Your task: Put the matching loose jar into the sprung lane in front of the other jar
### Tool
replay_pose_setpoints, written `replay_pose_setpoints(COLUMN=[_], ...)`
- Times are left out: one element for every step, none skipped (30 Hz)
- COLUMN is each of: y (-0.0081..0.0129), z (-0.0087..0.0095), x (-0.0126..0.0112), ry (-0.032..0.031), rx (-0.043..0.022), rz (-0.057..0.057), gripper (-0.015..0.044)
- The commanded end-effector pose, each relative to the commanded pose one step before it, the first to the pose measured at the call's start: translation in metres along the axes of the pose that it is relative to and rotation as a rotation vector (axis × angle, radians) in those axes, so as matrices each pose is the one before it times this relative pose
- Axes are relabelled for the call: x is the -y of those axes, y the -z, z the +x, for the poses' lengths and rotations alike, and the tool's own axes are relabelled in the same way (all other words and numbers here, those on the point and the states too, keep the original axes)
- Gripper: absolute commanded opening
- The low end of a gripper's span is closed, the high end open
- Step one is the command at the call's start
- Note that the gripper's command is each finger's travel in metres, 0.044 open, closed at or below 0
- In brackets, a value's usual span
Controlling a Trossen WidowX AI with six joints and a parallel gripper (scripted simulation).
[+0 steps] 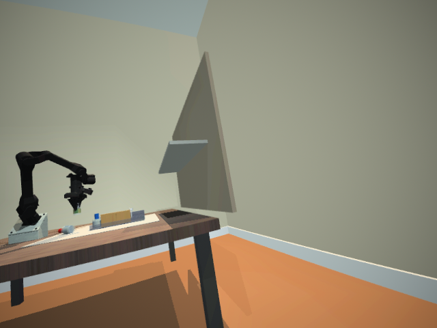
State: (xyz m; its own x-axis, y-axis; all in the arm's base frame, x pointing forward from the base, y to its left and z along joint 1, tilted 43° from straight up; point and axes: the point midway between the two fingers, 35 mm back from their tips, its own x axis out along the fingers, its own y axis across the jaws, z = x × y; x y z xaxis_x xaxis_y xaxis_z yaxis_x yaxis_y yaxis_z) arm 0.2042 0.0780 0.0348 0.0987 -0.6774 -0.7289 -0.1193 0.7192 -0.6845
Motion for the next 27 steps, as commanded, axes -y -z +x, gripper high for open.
replay_pose_setpoints(y=[0.0,0.0,-0.00067,-0.00202,-0.00336,-0.00412,-0.00411,-0.00409,-0.00406,-0.00403,-0.004,-0.00396,-0.00397,-0.00417,-0.0041,-0.00403,-0.00395,-0.00387,-0.00379,-0.00366,-0.00276,-0.00163,-0.00054,0.0,0.0,-0.00002,-0.00004], z=[-0.01314,0.0,0.00038,0.00116,0.00197,0.00248,0.00254,0.0026,0.00266,0.00272,0.00278,0.00283,0.00261,0.00285,0.00292,0.00299,0.00307,0.00314,0.00321,0.00325,0.00256,0.00156,0.00052,0.0,0.0,0.00066,0.00135], x=[0.00103,0.0,0.00012,0.00038,0.00069,0.00096,0.00107,0.00119,0.0013,0.00142,0.00153,0.00164,0.00163,0.00186,0.00199,0.00211,0.00224,0.00236,0.00248,0.00256,0.00205,0.00126,0.00043,0.0,0.0,-0.00001,-0.00001], ry=[-0.00607,0.0,-0.0005,-0.00146,-0.00232,-0.00265,-0.00242,-0.00219,-0.00196,-0.00173,-0.0015,-0.00118,0.00112,0.00145,0.00172,0.00199,0.00225,0.0025,0.00275,0.00296,0.00244,0.00153,0.00052,0.0,0.0,-0.00001,-0.00001], rx=[0.00402,0.0,-0.00011,-0.00033,-0.00052,-0.00058,-0.00053,-0.00048,-0.00045,-0.00042,-0.0004,-0.00033,0.00117,0.00115,0.00104,0.00092,0.00079,0.00065,0.00049,0.00032,0.00013,0.00003,0.0,0.0,0.0,0.00001,0.00003], rz=[0.0086,0.0,-0.0001,-0.0004,-0.0005,-0.0006,-0.0005,-0.0004,-0.0004,-0.0003,-0.0002,-0.0004,-0.0058,-0.0061,-0.0061,-0.006,-0.006,-0.0059,-0.0059,-0.0058,-0.0045,-0.0027,-0.0009,0.0,0.0,0.0,0.0], gripper=[0.0,0.0,0.0,0.0,0.0,0.0,0.0,0.0,0.0,0.0,0.0,0.0,0.0,0.0,0.0,0.0,0.0,0.0,0.0,0.0,0.0,0.0,0.0,0.0,0.0,0.0,0.0])
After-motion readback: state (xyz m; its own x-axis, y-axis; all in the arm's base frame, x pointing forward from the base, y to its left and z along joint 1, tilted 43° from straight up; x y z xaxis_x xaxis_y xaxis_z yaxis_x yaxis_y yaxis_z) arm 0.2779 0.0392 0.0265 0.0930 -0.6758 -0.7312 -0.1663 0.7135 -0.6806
